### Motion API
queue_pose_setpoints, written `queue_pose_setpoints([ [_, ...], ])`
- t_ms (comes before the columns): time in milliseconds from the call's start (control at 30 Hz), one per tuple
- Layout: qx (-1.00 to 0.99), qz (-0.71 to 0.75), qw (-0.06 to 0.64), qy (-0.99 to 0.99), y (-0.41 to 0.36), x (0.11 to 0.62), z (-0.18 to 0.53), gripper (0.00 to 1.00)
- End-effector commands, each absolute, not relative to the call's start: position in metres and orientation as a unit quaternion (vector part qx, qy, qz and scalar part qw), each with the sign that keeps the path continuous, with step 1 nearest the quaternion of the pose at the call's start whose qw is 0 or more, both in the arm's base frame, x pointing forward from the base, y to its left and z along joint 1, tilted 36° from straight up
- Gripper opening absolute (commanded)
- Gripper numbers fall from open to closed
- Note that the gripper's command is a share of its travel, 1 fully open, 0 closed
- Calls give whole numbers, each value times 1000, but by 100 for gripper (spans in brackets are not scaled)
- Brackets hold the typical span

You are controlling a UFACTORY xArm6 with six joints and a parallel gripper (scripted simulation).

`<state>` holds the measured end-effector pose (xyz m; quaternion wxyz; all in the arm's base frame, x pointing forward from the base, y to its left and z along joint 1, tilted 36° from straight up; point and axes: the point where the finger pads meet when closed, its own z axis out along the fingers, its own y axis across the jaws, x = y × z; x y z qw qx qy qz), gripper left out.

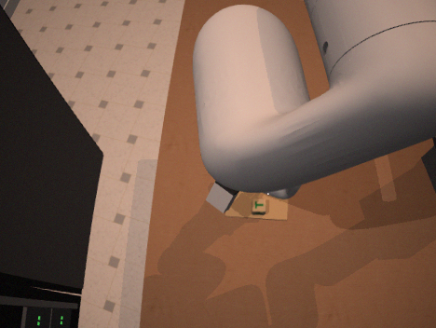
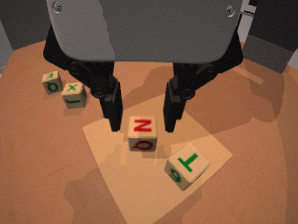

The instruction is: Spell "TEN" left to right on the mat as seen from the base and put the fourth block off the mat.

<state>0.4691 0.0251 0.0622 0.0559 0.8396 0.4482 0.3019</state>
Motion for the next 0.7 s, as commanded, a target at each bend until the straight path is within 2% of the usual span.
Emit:
queue_pose_setpoints([
  [0, 839, 303, 56, 448, 25, 470, 63, 48],
  [667, 839, 303, 56, 448, 26, 472, 60, 48],
])
